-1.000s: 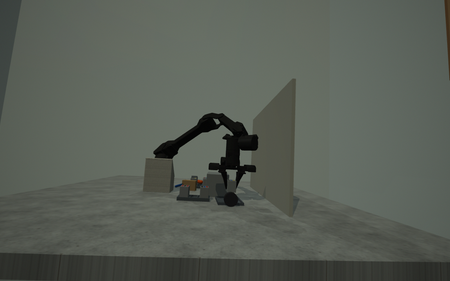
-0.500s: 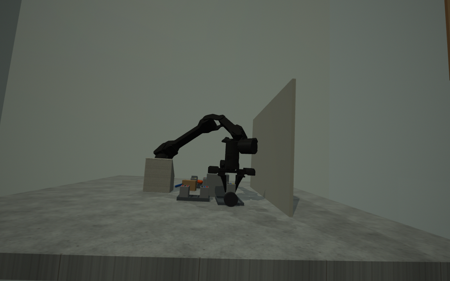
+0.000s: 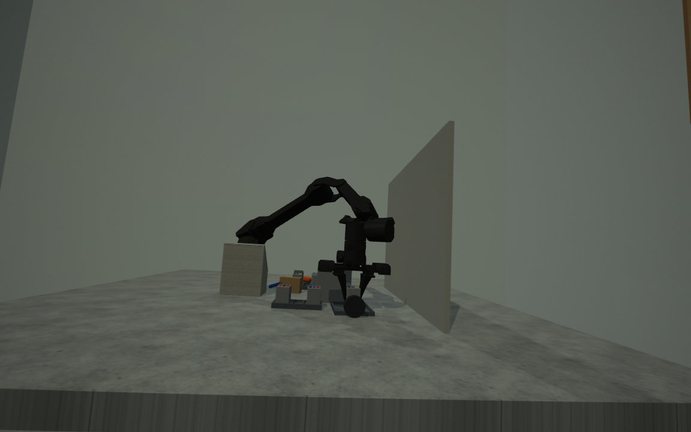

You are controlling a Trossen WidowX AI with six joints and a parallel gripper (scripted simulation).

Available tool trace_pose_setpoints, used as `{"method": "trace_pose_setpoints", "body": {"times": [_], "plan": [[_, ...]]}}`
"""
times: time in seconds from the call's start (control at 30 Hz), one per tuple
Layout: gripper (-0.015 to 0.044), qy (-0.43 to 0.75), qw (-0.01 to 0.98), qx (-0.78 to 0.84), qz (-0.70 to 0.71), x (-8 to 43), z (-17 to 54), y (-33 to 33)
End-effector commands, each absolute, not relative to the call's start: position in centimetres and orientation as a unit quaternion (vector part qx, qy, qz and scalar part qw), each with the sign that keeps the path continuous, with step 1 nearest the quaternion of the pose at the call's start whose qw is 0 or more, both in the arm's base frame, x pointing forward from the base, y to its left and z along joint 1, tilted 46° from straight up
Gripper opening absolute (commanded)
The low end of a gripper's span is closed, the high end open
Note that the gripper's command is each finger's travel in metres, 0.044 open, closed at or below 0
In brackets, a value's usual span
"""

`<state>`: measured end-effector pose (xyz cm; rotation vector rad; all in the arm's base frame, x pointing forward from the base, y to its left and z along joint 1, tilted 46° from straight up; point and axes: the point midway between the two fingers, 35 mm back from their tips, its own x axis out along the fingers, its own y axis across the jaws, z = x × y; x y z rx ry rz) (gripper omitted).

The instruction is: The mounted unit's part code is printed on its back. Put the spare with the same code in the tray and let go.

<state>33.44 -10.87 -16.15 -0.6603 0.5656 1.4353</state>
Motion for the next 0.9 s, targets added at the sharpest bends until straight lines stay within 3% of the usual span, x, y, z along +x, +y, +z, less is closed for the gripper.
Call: {"method": "trace_pose_setpoints", "body": {"times": [0.0, 0.5, 0.73, 0.87], "plan": [[0.0053, 0.251, 0.668, -0.293, 0.636, 33.5, -16.1, -10.9], [0.044, 0.251, 0.668, -0.293, 0.636, 33.5, -16.1, -10.9], [0.044, 0.254, 0.67, -0.29, 0.635, 32.8, -9.5, -17.8], [0.044, 0.254, 0.67, -0.29, 0.635, 32.5, -8.6, -18.5]]}}
